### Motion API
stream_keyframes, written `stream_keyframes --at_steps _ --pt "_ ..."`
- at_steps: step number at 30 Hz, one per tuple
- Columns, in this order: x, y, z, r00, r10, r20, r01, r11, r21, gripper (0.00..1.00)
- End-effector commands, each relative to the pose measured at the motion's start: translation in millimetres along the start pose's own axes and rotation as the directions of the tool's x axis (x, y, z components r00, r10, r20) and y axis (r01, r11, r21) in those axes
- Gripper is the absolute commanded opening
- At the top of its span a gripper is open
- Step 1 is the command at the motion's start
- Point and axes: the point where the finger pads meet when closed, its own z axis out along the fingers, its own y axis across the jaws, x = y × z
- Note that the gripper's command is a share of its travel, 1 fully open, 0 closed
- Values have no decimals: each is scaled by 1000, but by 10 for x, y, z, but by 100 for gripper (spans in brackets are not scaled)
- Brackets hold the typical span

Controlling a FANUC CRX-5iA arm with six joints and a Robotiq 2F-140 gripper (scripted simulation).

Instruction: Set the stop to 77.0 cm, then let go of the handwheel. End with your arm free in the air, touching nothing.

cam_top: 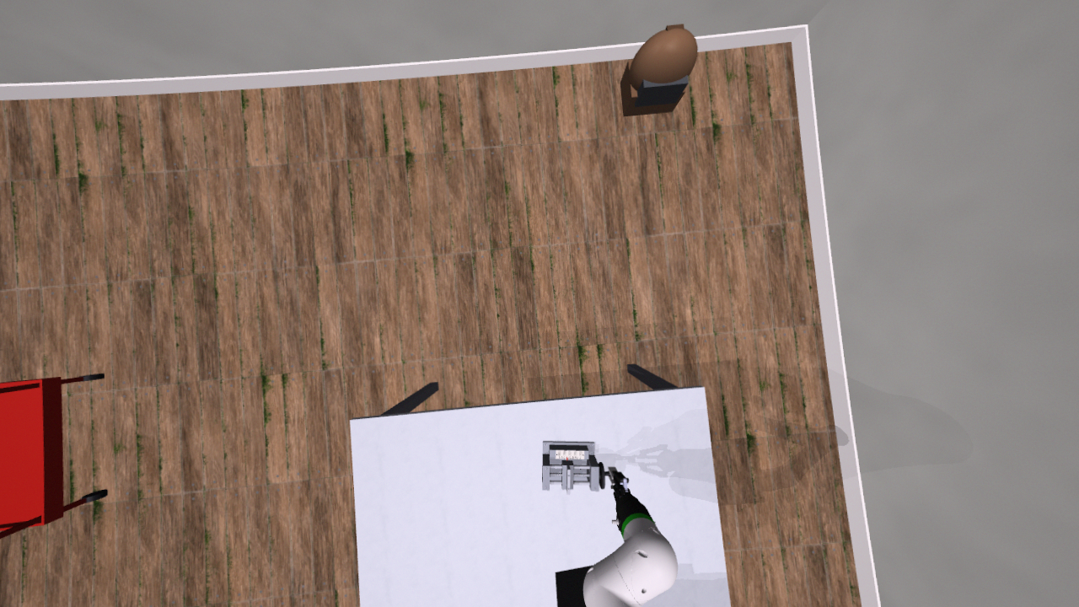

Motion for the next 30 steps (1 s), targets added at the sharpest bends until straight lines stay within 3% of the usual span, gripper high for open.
stream_keyframes --at_steps 1,30 --pt "0 -18 17 1000 0 0 0 1000 0 4" --pt "1 -80 356 1000 0 0 0 1000 0 4"
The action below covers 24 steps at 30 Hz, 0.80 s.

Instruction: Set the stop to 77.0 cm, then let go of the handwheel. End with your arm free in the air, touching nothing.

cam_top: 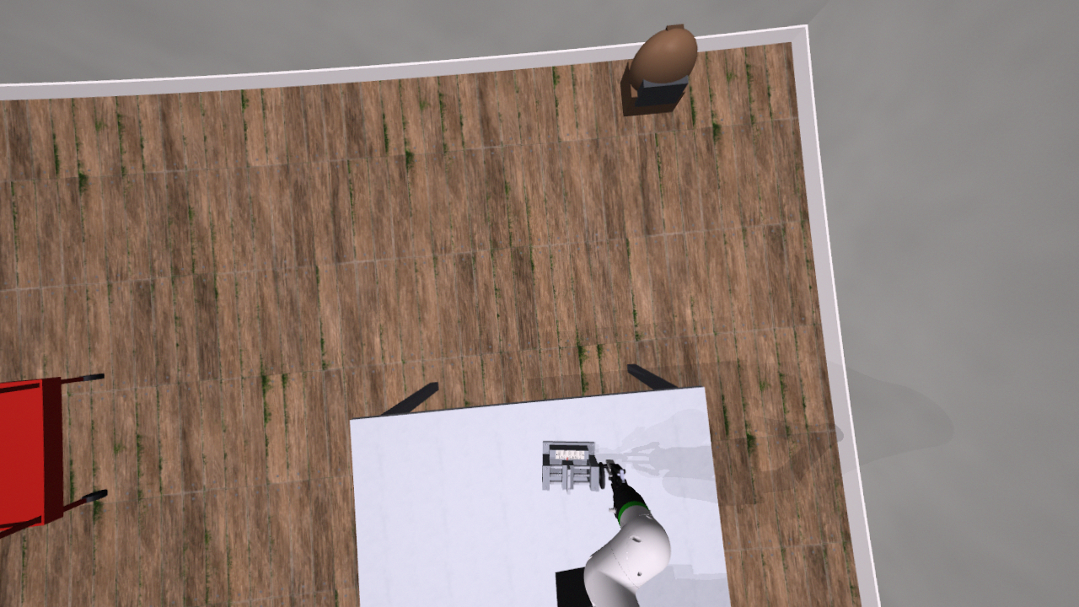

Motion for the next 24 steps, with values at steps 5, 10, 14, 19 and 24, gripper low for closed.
stream_keyframes --at_steps 5,10,14,19,24 --pt "1 36 60 1000 0 -1 0 1000 1 4" --pt "2 69 98 1000 0 -1 0 1000 1 4" --pt "2 97 122 1000 0 -1 0 1000 1 4" --pt "1 119 137 1000 0 -1 0 1000 1 4" --pt "2 156 155 1000 0 -1 0 1000 1 4"
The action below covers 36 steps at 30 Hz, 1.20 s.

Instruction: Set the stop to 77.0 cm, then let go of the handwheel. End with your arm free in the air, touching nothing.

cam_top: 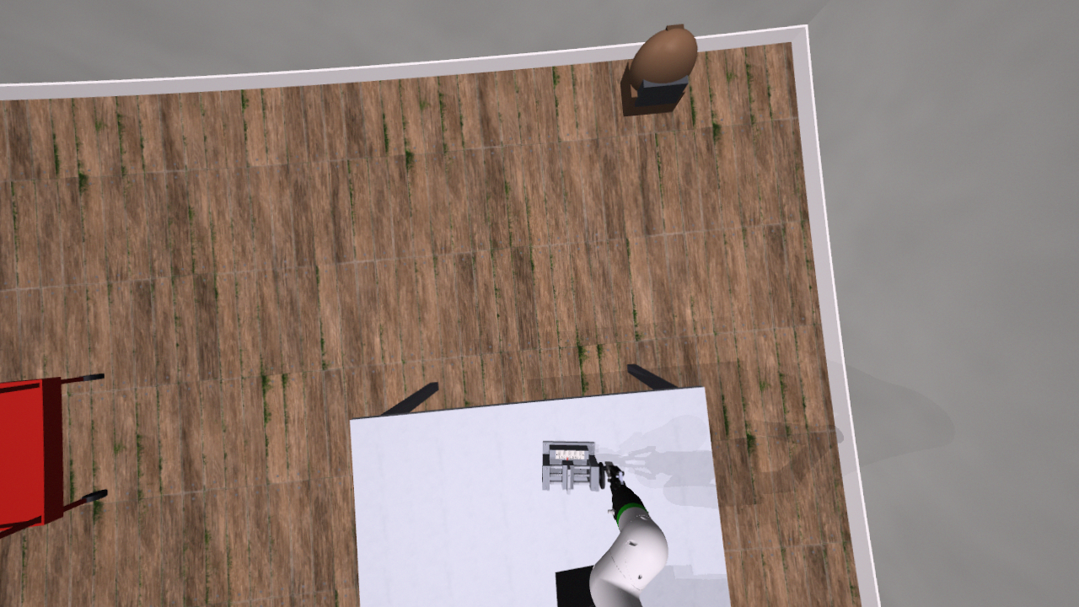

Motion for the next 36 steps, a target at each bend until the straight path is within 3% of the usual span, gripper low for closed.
stream_keyframes --at_steps 1,27,36 --pt "1 22 10 1000 0 -2 0 1000 2 4" --pt "0 226 14 1000 0 -1 0 1000 2 4" --pt "0 400 -152 1000 0 -1 0 1000 2 4"
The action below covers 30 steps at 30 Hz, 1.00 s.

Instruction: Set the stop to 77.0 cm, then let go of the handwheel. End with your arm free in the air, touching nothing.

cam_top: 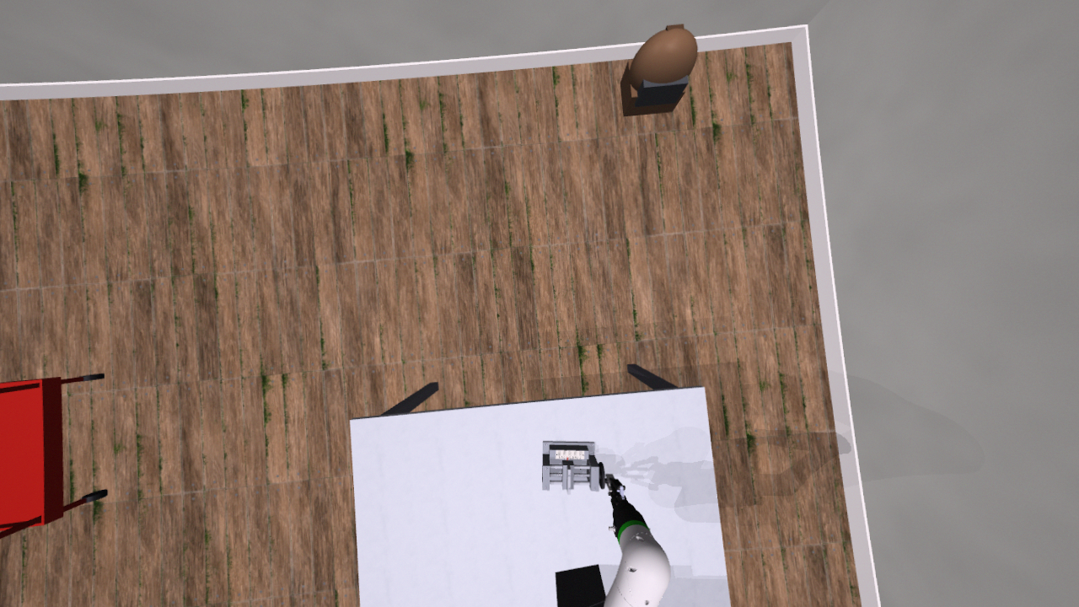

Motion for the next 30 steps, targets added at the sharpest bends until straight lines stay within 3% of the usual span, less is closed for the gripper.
stream_keyframes --at_steps 1,30 --pt "0 22 -49 1000 0 -1 0 1000 4 4" --pt "1 -27 -330 1000 0 -1 0 1000 4 4"
